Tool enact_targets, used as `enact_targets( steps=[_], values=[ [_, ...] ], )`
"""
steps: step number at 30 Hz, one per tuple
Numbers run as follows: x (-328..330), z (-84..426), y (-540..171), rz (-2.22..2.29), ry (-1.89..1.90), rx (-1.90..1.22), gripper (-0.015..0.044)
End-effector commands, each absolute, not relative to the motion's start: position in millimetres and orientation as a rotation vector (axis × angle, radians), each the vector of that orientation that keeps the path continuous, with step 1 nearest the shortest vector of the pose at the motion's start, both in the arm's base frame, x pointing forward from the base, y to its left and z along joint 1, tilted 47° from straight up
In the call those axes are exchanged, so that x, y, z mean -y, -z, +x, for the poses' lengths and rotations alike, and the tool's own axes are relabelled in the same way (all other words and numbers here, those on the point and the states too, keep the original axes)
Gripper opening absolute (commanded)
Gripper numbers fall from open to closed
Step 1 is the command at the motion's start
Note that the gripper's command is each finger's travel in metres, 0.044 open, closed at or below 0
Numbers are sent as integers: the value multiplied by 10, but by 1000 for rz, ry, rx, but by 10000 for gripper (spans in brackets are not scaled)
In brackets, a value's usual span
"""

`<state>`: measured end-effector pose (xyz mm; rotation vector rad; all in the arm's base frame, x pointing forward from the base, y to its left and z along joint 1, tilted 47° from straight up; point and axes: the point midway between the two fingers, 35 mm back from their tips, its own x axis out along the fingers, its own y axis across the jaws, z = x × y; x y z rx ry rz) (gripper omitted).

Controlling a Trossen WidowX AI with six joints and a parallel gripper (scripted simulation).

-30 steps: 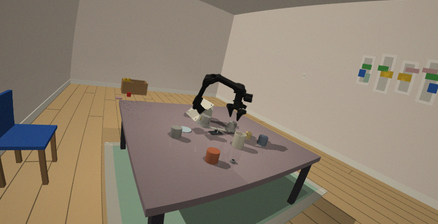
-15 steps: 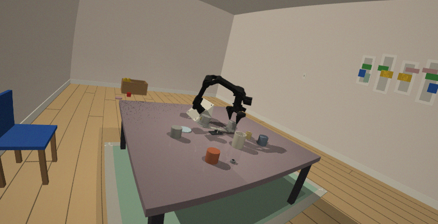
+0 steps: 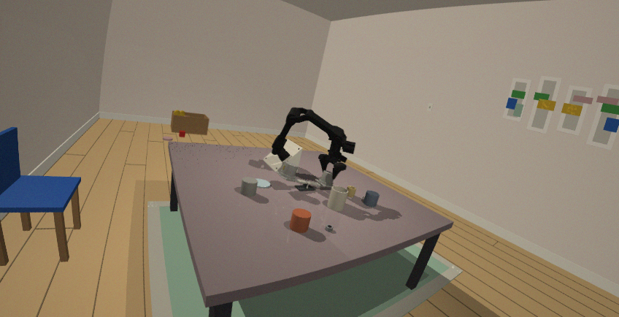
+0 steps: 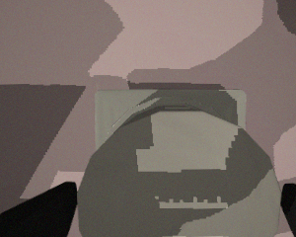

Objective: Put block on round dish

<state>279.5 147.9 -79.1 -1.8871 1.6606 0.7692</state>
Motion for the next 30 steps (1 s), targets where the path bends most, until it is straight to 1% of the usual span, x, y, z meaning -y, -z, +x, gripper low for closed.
enact_targets(
  steps=[1, 12, 16, 22, 30],
  values=[
    [-1406, 2795, 856, -1893, -771, -1668, 440],
    [-1292, 2798, 954, -1894, -770, -1669, 440],
    [-1292, 2798, 954, -1894, -770, -1669, 335],
    [-1292, 2798, 954, -1894, -770, -1669, 295],
    [-1337, 2804, 922, -1893, -770, -1669, 85]
  ],
)
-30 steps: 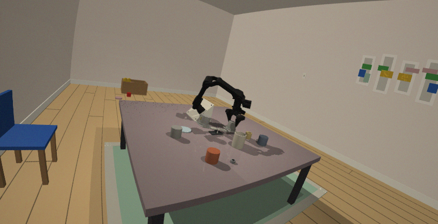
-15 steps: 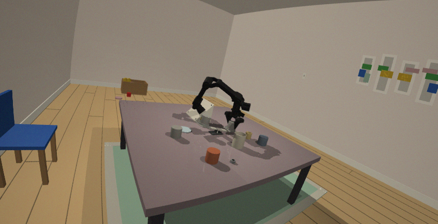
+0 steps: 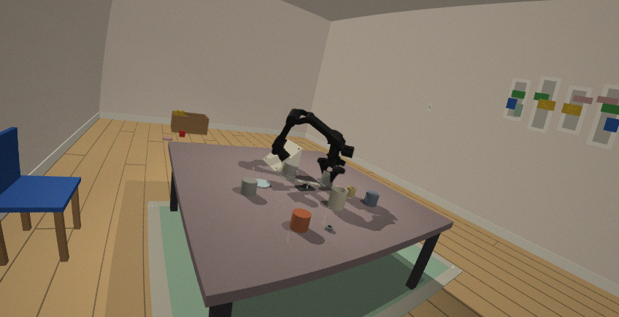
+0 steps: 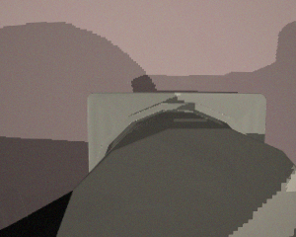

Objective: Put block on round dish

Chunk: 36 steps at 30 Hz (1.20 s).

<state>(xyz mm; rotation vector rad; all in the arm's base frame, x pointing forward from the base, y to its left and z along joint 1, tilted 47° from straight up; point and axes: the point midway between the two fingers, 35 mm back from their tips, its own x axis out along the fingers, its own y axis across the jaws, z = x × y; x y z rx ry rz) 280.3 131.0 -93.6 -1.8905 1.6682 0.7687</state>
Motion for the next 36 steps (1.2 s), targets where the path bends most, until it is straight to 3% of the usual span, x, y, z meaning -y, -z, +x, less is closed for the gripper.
enact_targets(
  steps=[1, 4, 36],
  values=[
    [-1347, 2805, 915, -1893, -771, -1669, 59],
    [-1377, 2809, 893, -1893, -771, -1668, 0],
    [-1692, 2816, 636, -1891, -776, -1665, 0]
  ],
)
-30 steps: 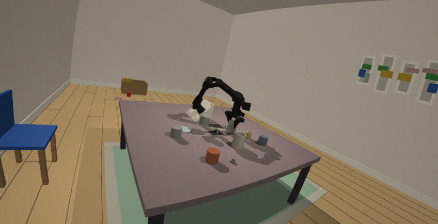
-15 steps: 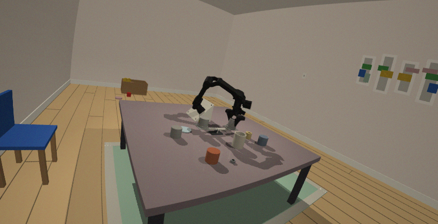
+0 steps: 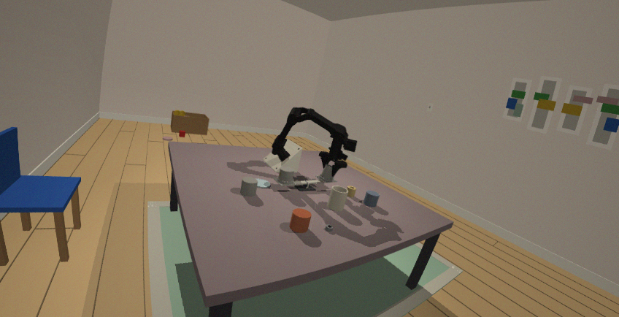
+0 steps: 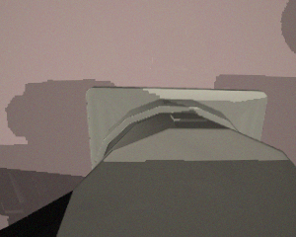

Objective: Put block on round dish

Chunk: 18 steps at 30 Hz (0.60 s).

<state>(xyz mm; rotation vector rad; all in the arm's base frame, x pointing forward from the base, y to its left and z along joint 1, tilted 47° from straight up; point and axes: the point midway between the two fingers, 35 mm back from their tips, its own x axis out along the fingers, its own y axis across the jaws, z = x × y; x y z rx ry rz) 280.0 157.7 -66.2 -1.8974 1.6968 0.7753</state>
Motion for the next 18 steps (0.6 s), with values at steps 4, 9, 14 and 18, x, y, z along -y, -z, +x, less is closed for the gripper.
enact_targets(
  steps=[4, 9, 14, 18],
  values=[
    [-1730, 2813, 601, -1891, -776, -1665, 0],
    [-1777, 2808, 557, -1890, -777, -1665, 0],
    [-1824, 2802, 512, -1890, -777, -1665, 0],
    [-1860, 2796, 476, -1890, -777, -1665, 0]
  ],
)
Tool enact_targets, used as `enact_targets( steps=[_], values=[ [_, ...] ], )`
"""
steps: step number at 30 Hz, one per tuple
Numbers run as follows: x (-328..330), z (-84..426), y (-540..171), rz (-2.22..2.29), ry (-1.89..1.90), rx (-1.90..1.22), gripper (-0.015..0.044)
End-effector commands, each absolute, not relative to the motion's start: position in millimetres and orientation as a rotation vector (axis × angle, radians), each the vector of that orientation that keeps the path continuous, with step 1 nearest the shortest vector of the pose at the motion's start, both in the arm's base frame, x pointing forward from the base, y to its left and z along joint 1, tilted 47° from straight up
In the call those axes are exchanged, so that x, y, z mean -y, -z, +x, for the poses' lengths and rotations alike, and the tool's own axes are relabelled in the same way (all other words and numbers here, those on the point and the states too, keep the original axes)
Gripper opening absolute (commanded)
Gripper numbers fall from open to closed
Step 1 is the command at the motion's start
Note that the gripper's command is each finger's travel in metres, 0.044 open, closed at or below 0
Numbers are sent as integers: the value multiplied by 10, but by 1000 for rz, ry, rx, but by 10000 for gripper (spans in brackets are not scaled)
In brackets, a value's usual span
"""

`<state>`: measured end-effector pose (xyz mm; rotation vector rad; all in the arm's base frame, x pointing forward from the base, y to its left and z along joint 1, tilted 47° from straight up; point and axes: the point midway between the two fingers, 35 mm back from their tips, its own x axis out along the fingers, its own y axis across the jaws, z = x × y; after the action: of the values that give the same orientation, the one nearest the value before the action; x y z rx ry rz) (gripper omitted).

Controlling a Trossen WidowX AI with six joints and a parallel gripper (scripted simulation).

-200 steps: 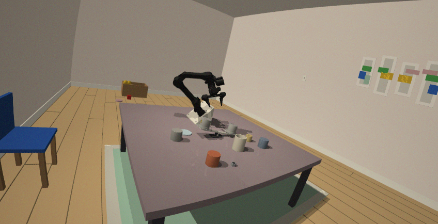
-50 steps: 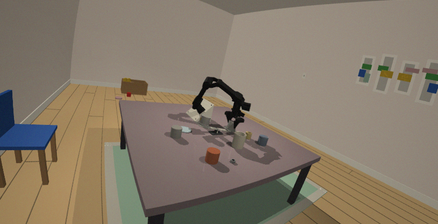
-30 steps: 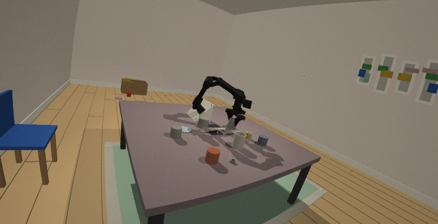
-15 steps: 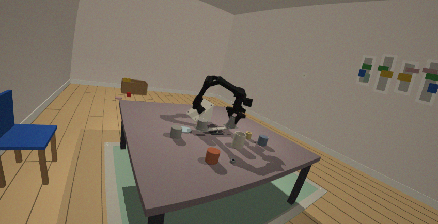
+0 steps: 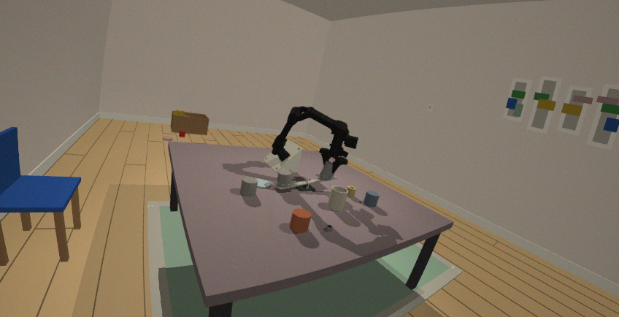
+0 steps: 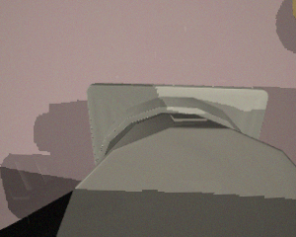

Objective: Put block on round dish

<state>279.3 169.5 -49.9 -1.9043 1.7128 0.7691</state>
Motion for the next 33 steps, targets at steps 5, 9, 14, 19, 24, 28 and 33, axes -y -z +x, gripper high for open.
enact_targets(
  steps=[5, 9, 14, 19, 24, 28, 33],
  values=[
    [-1906, 2788, 430, -1890, -778, -1665, 0],
    [-1941, 2781, 393, -1890, -778, -1665, 0],
    [-1985, 2770, 345, -1890, -778, -1665, 0],
    [-2028, 2758, 297, -1890, -778, -1666, 0],
    [-2071, 2745, 249, -1890, -778, -1666, 0],
    [-2104, 2734, 210, -1890, -778, -1666, 0],
    [-2143, 2720, 162, -1890, -778, -1667, 0]
  ],
)
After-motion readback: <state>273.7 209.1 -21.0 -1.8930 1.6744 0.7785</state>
